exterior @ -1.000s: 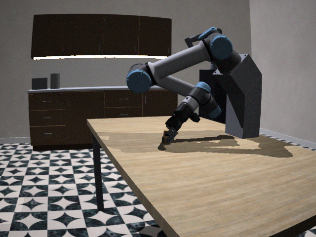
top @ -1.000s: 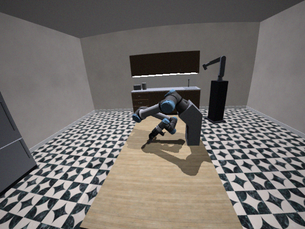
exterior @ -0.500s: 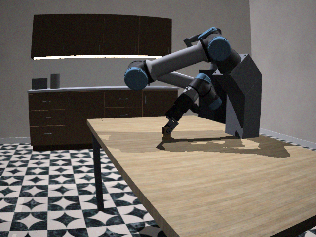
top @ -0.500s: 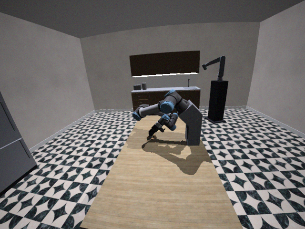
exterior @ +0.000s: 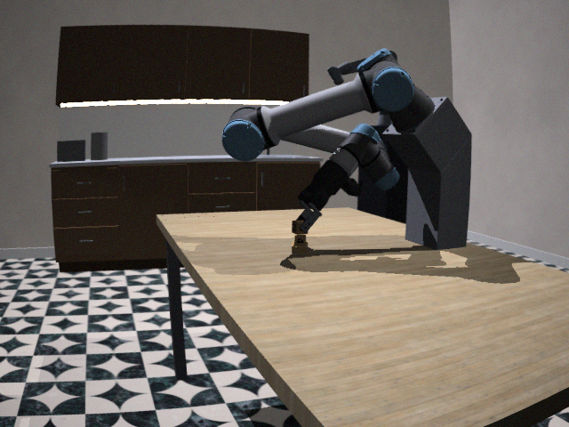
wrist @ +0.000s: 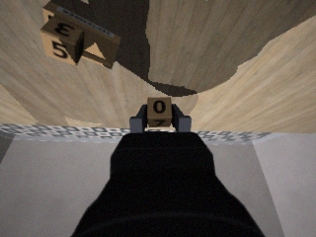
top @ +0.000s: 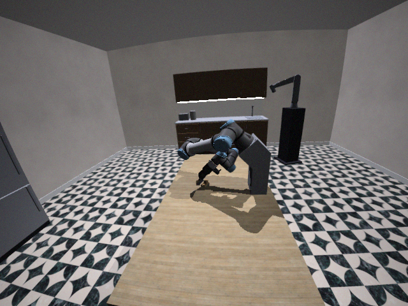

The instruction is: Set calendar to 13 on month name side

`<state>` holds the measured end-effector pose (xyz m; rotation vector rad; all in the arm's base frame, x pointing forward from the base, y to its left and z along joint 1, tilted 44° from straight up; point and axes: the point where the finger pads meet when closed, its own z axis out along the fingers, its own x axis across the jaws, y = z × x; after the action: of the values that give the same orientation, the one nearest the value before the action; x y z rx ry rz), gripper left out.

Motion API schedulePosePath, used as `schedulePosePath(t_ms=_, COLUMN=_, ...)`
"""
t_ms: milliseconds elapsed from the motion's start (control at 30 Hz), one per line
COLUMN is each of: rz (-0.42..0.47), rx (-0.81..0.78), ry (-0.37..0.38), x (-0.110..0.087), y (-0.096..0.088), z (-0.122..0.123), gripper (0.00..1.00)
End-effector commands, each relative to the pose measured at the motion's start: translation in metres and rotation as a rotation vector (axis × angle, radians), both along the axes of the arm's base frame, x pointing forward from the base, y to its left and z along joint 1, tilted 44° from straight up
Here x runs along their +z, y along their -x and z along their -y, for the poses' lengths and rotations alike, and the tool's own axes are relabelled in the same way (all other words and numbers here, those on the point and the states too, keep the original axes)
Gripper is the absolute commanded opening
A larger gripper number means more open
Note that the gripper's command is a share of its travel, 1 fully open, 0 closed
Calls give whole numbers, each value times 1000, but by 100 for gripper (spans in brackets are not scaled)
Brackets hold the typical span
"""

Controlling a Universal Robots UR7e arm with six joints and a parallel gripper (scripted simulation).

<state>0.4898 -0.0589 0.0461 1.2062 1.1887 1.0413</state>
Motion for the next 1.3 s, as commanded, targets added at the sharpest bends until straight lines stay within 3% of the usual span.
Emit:
schedulePosePath(t_ms=0, rz=1, rx=0, ry=0, x=1, y=0, z=0, gripper=60)
schedulePosePath(t_ms=333, rz=-24, rx=-4, ry=-5, x=2, y=-1, z=1, gripper=60)
schedulePosePath(t_ms=1000, rz=-229, rx=-25, ry=-28, x=4, y=-2, z=1, gripper=60)
schedulePosePath(t_ms=1267, rz=-257, rx=-26, ry=-29, x=4, y=0, z=0, gripper=60)
